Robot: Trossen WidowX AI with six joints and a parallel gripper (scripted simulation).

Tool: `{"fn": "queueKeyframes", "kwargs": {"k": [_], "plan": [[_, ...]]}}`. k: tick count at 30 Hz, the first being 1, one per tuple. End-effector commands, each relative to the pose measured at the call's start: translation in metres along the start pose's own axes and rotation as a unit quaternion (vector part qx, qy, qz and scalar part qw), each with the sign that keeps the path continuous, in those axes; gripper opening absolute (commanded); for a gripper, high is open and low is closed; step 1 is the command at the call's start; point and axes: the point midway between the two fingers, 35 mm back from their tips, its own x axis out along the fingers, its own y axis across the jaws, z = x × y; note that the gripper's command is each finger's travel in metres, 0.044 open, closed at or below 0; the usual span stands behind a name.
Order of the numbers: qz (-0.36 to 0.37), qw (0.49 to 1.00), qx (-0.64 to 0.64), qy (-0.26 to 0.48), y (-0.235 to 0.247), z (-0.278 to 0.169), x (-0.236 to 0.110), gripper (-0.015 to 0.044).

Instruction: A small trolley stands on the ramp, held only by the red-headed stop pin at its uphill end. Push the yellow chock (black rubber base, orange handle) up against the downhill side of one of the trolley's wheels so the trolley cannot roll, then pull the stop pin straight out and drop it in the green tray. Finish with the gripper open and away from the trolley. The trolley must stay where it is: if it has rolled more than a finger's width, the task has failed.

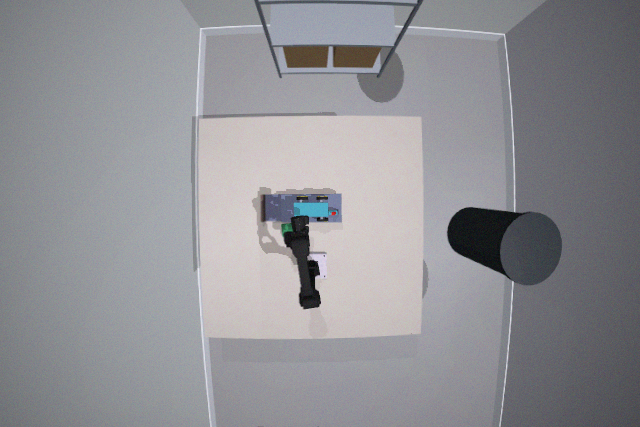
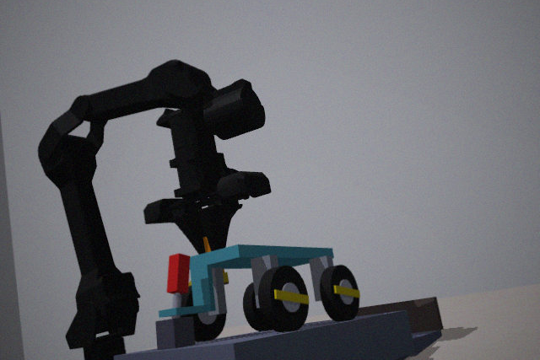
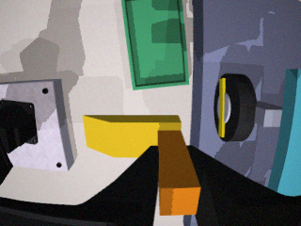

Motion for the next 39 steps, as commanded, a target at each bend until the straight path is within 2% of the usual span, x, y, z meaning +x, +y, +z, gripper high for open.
{"fn": "queueKeyframes", "kwargs": {"k": [1, 30, 39], "plan": [[-0.005, 1.000, 0.002, 0.000, -0.004, 0.016, 0.000, 0.0000], [-0.005, 1.000, -0.001, -0.004, -0.029, 0.118, 0.003, 0.0000], [0.000, 0.990, -0.141, 0.006, -0.029, 0.119, 0.003, 0.0000]]}}
